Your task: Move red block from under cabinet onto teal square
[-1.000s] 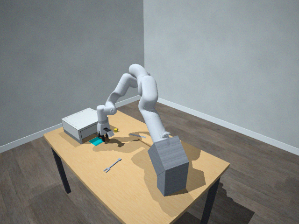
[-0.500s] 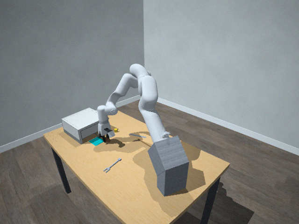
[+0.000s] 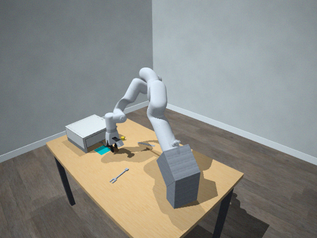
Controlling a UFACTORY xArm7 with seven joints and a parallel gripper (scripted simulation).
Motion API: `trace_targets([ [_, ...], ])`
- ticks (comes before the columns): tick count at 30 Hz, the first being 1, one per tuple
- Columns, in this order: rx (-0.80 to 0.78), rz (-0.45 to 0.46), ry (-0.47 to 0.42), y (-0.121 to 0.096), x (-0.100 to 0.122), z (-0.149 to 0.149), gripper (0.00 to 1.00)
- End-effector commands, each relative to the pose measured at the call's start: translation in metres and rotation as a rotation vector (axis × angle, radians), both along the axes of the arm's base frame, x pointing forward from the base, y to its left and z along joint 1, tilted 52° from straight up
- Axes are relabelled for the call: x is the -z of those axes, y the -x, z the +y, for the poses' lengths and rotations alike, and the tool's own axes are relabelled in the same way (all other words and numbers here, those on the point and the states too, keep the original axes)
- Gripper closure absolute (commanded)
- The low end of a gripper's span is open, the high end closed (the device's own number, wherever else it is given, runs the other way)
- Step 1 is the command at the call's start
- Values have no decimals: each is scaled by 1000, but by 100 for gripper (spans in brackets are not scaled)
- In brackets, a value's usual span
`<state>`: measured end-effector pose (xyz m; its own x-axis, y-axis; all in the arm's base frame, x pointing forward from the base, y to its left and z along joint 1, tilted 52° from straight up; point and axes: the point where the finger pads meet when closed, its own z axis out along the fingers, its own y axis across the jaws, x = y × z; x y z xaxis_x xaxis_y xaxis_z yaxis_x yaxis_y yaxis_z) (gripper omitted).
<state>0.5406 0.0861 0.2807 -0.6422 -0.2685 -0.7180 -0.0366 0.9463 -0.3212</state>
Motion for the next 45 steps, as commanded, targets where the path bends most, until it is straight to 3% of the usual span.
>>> trace_targets([
  [1,-2,-2,-1,4,4,-1,100],
  [45,-3,-2,1,77,86,-31,100],
])
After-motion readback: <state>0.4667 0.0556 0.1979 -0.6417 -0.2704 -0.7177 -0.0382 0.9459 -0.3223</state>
